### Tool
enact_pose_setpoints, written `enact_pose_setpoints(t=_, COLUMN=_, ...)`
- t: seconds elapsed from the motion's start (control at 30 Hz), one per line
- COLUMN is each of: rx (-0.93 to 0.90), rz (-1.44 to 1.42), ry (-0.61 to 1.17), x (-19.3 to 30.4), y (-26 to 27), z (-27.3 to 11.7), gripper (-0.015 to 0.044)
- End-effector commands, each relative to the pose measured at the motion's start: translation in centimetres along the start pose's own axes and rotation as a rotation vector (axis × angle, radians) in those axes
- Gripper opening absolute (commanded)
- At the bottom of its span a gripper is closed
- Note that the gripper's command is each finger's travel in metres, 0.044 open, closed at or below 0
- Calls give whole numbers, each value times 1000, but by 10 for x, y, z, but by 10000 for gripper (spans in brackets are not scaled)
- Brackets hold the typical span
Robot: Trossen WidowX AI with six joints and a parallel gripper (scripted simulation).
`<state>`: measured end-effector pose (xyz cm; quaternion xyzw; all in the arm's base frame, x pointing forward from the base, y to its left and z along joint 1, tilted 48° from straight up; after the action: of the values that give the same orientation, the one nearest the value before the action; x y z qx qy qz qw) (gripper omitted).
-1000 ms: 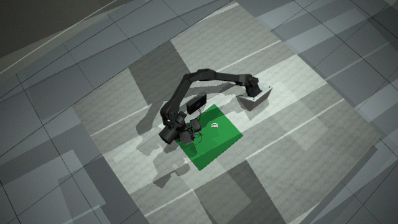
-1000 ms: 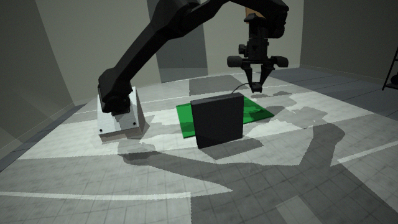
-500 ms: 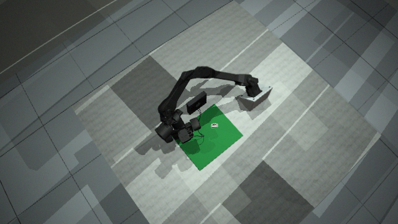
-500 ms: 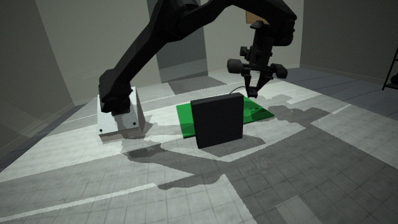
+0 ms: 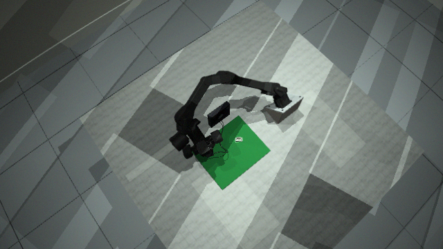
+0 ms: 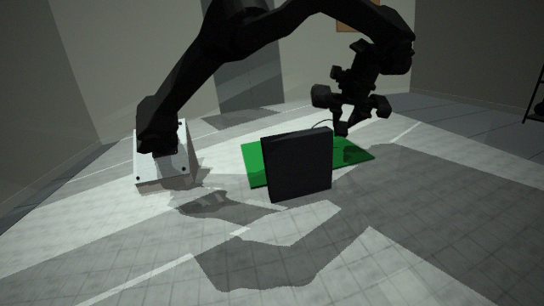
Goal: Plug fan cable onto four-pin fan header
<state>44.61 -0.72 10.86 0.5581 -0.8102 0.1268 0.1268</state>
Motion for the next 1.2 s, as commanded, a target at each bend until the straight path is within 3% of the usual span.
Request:
enact_pose_setpoints(t=0.0, rx=-14, rz=-6, ry=-51, x=5, y=-1, z=2, gripper=0)
enact_pose_setpoints(t=1.17, rx=-20, rz=-64, ry=-541, x=46, y=-7, z=10, gripper=0)
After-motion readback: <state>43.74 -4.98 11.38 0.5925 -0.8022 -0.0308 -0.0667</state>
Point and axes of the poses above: the point midway between the two fingers, 35 mm back from their tips, its own z axis out along the fingers, its own y axis across the jaws, x = y × z, the point moved 7 cm from there along -z, back along the fingers, and after that the axes turned 2 degrees about z, right-handed, at the moved point
